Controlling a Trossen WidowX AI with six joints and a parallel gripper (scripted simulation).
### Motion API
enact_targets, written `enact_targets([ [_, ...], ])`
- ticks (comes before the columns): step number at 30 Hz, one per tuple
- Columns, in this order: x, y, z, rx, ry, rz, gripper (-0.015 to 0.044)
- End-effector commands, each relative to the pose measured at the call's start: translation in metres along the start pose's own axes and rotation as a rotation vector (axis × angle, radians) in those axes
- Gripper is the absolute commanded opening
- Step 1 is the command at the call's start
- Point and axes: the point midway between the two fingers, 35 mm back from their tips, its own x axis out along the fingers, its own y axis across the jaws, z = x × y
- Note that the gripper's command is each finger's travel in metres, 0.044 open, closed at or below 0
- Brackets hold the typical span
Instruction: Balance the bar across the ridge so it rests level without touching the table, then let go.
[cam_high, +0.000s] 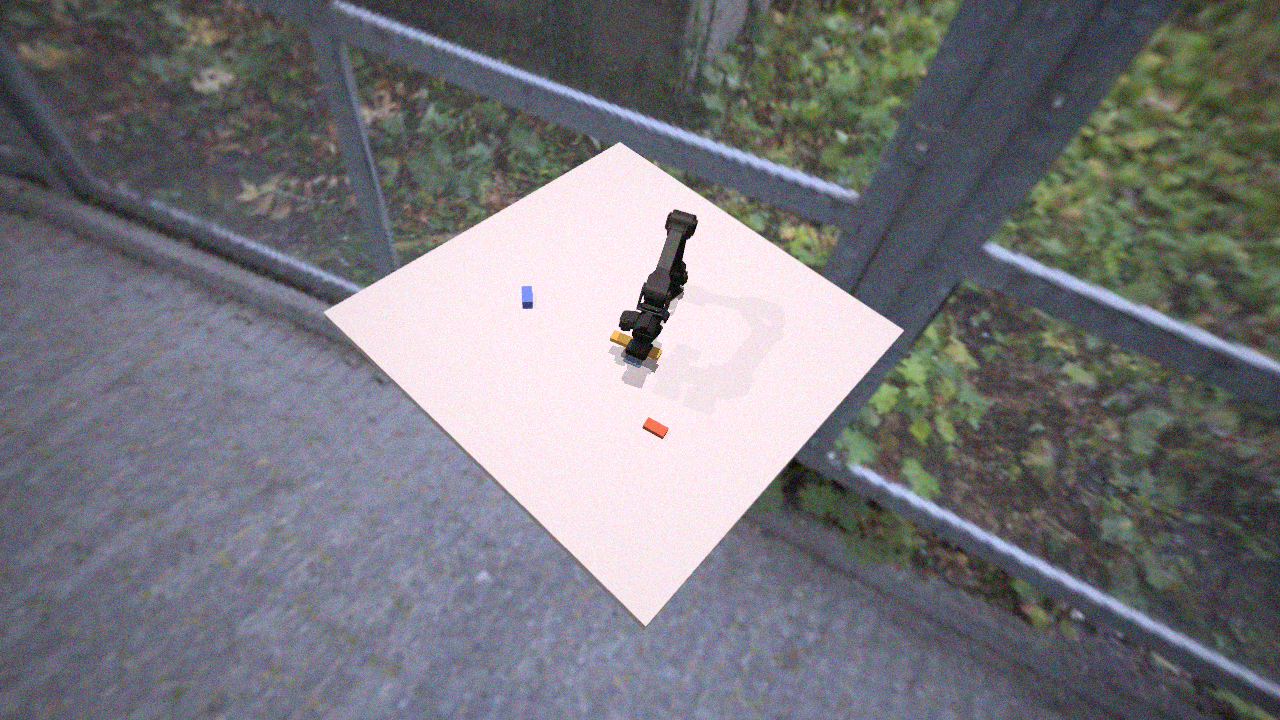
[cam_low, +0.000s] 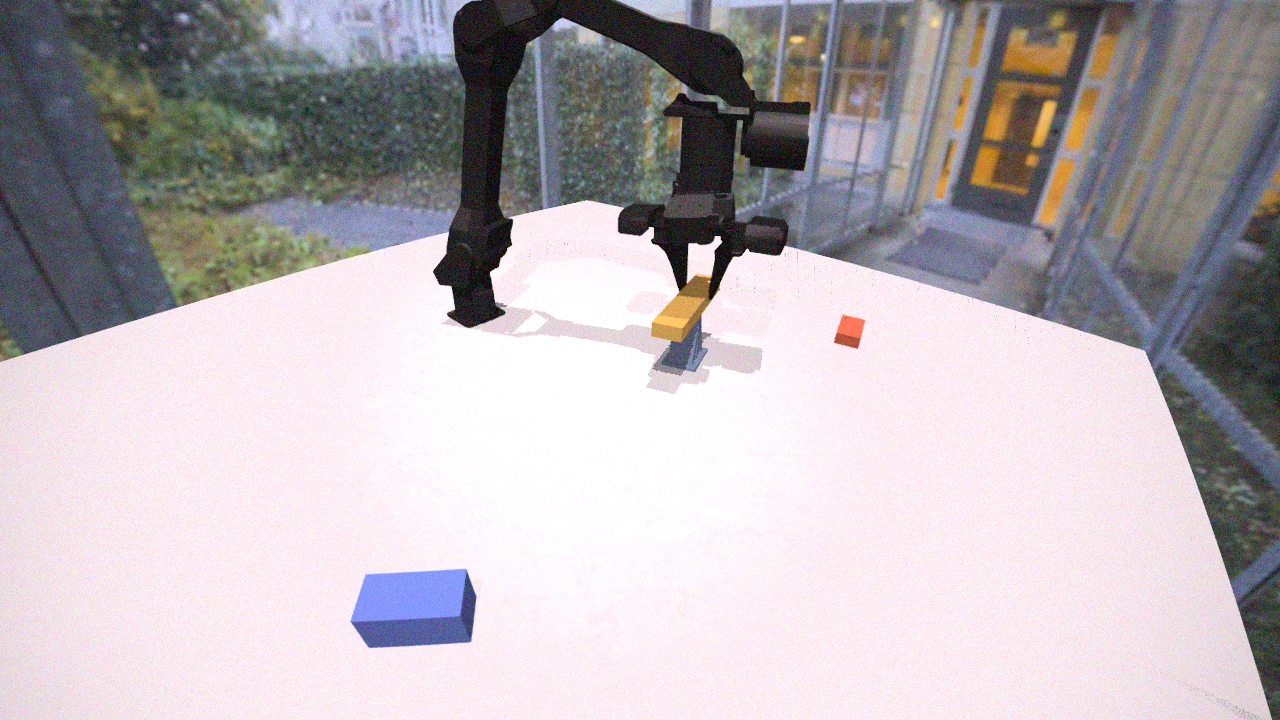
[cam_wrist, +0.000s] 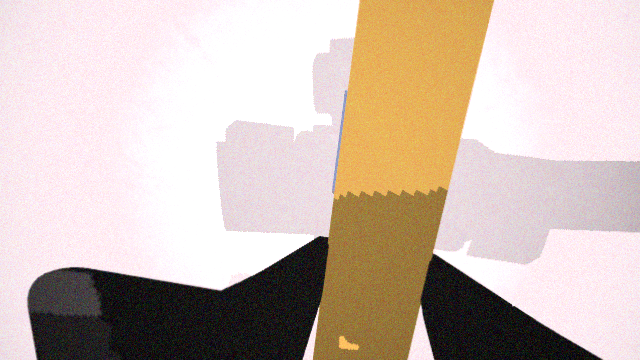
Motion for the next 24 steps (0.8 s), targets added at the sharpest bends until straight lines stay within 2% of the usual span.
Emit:
enact_targets([
  [1,0.0000,0.0000,0.0000,0.000,0.000,0.000,0.0000],
  [8,0.0000,0.0000,0.0000,0.000,0.000,0.000,0.0000],
  [14,0.0000,0.0000,0.0000,0.000,0.000,0.000,0.0157],
  [15,0.0000,0.0000,0.0000,0.000,0.000,0.000,0.0167],
  [24,0.0000,0.0000,0.0000,0.000,0.000,0.000,0.0167],
])
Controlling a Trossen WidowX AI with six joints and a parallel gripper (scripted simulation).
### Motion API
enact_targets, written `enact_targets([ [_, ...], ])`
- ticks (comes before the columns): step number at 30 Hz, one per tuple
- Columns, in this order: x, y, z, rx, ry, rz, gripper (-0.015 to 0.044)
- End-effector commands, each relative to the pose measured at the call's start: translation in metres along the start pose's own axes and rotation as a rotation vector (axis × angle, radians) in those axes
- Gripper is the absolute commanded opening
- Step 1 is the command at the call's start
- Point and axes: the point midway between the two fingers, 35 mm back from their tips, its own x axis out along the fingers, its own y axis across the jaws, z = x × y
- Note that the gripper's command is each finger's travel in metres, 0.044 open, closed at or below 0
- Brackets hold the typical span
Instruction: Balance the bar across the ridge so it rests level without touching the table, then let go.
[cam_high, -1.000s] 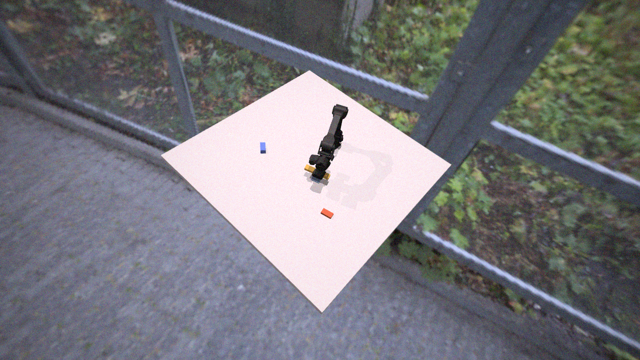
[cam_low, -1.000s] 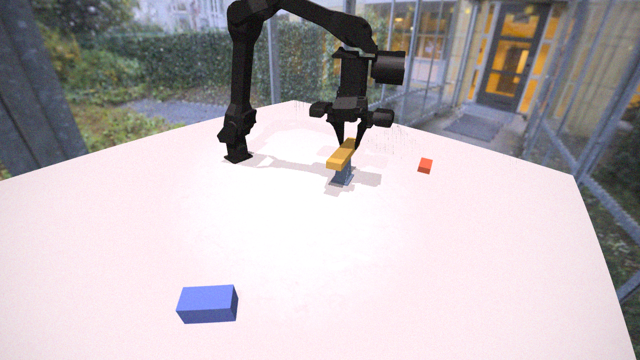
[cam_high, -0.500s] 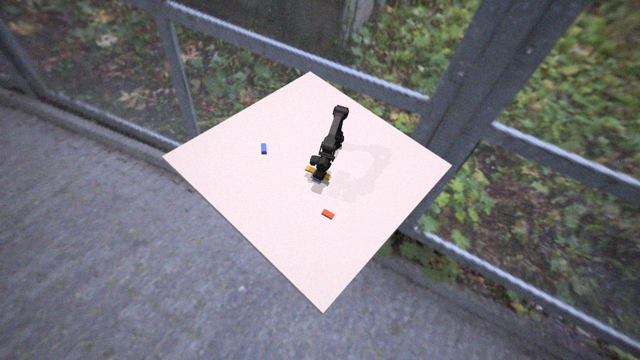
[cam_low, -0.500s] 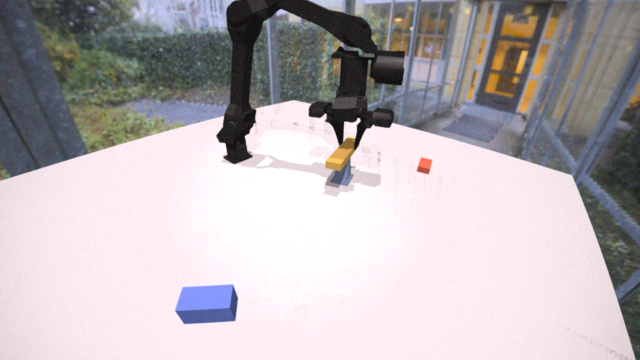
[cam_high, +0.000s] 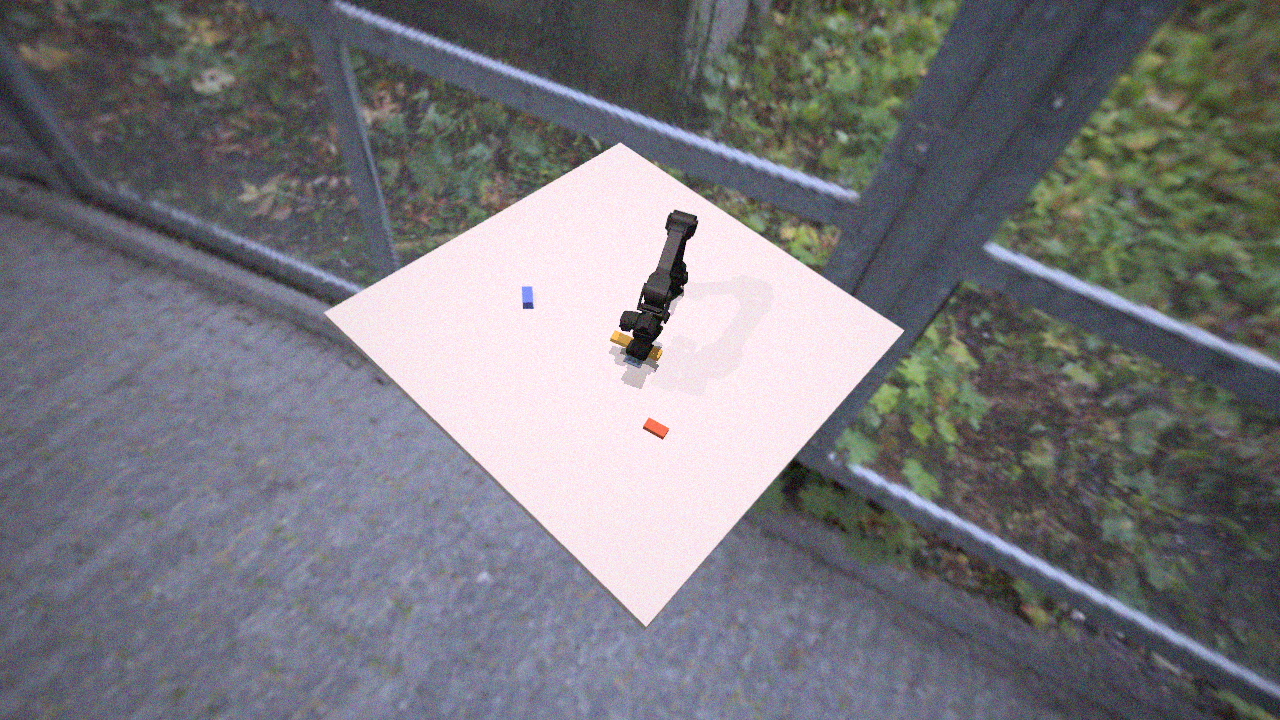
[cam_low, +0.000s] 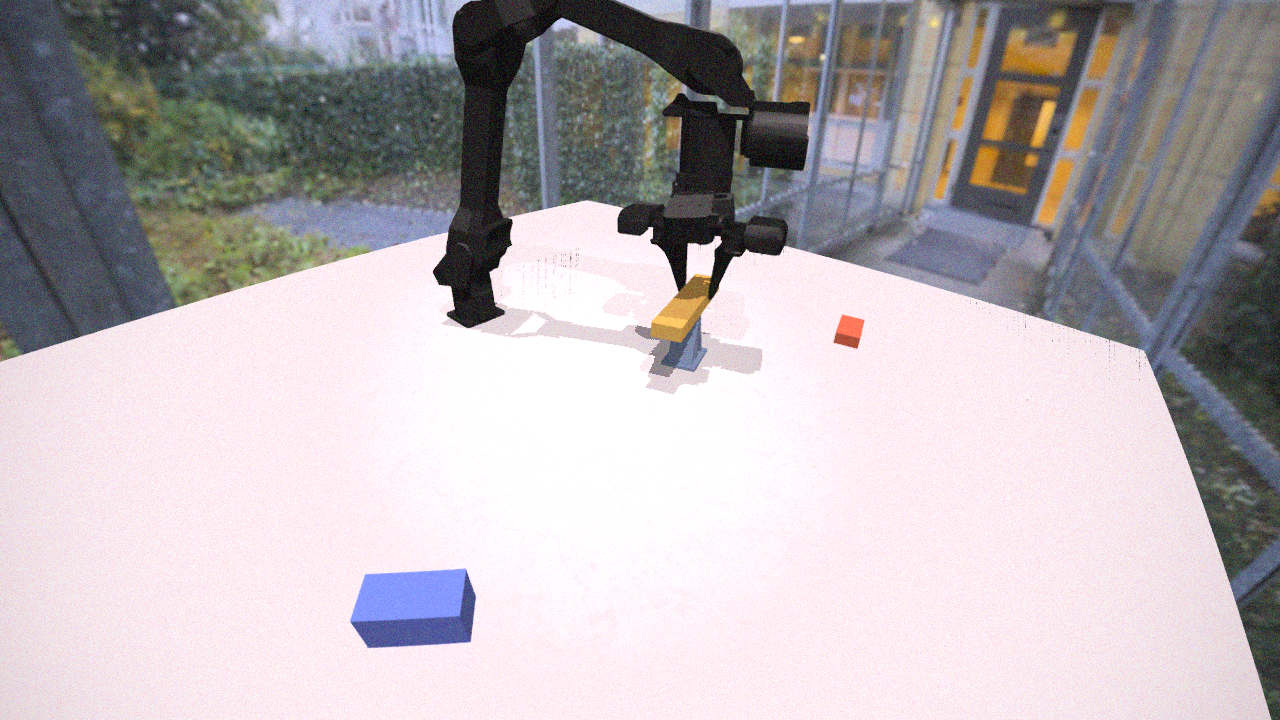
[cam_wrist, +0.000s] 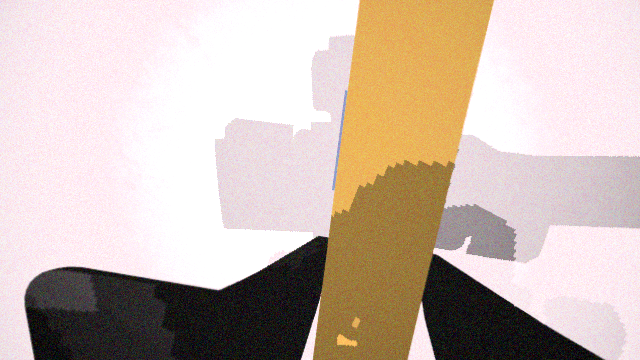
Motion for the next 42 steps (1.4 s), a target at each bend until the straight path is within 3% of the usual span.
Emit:
enact_targets([
  [1,0.0000,0.0000,0.0000,0.000,0.000,0.000,0.0167],
  [42,0.0000,0.0000,0.0000,0.000,0.000,0.000,0.0185],
])
